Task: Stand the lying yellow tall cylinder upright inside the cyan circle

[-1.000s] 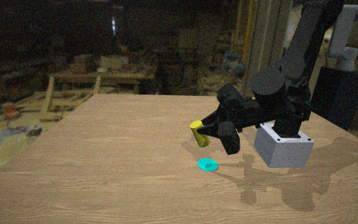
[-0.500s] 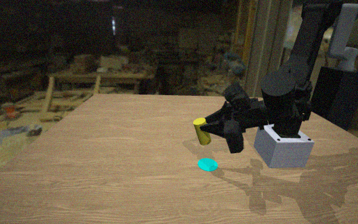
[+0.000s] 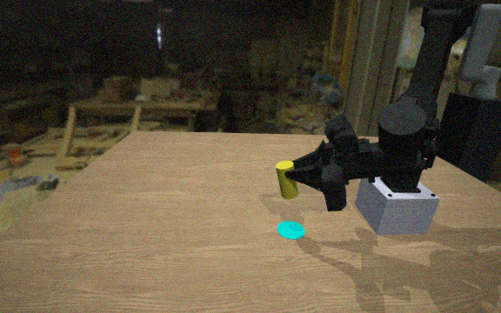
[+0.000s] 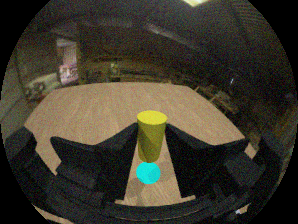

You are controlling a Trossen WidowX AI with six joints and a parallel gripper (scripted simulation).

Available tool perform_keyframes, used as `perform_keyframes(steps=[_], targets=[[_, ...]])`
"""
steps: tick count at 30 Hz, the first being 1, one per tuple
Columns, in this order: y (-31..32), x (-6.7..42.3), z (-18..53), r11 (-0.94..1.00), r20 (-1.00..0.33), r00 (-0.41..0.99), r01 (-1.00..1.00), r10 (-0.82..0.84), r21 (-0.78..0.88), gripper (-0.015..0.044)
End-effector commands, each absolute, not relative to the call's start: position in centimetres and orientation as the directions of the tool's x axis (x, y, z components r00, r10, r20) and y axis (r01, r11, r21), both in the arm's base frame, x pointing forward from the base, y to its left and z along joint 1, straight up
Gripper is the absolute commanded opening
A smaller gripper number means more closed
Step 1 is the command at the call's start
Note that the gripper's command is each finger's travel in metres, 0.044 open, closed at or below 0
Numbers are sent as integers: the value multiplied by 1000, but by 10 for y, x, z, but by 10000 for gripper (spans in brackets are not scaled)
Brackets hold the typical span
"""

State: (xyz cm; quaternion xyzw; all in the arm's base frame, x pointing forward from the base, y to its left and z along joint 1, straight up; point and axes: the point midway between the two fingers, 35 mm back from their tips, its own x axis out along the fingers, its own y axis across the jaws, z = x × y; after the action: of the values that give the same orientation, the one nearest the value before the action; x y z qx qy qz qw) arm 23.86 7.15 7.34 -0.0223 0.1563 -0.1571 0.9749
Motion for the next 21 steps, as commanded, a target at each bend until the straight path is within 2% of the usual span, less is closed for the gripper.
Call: perform_keyframes(steps=[1,21], targets=[[69,235,74,948,-276,907,310,-319,-79,105],[60,218,80,942,-184,926,334,-331,-13,105]])
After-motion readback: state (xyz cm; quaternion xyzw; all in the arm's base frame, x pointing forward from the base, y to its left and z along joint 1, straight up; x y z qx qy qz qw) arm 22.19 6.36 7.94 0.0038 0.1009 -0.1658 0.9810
